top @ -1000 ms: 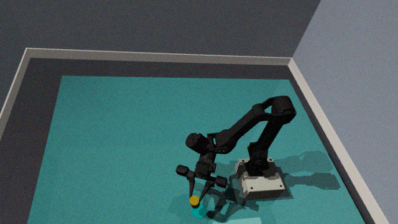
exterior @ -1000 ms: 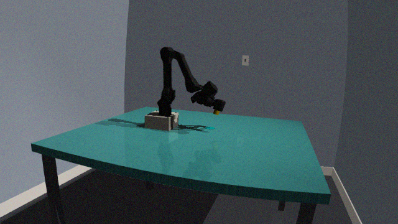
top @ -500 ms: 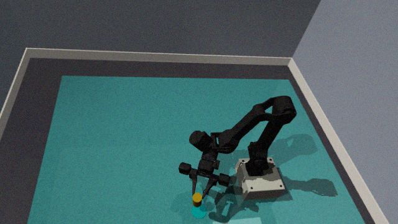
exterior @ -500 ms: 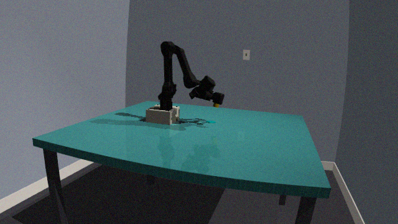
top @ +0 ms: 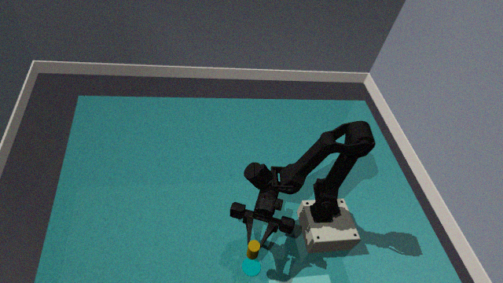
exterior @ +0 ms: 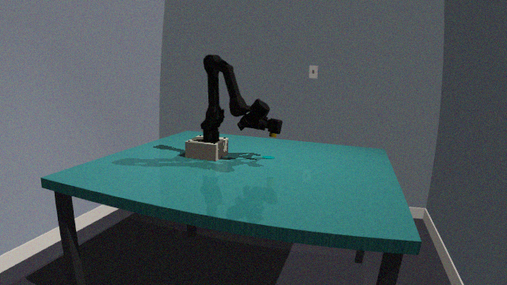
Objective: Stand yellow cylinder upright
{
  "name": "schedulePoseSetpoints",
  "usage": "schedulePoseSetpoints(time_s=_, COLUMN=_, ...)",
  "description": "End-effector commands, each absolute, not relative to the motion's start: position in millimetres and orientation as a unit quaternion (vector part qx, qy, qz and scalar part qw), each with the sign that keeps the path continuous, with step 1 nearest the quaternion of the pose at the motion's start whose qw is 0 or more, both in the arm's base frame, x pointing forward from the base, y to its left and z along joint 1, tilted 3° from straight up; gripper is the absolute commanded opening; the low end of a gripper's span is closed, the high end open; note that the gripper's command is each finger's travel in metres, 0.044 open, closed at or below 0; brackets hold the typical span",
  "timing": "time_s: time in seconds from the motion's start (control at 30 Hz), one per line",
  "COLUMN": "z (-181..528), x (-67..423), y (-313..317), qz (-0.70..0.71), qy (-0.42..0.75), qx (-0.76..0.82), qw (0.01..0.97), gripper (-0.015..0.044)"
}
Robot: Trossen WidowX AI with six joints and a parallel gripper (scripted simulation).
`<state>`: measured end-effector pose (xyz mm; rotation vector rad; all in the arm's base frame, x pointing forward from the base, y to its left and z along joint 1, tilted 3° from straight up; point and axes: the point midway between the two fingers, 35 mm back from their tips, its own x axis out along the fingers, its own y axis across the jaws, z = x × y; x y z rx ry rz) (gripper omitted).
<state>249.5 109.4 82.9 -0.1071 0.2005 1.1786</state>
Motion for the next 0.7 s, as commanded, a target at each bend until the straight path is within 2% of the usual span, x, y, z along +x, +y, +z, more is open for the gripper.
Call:
schedulePoseSetpoints(time_s=0.0, z=84, x=245, y=108, qz=0.558, qy=0.083, qx=-0.047, qw=0.825, gripper=0.0105)
schedulePoseSetpoints(time_s=0.67, z=90, x=231, y=104, qz=0.566, qy=0.044, qx=-0.048, qw=0.822, gripper=0.0105)
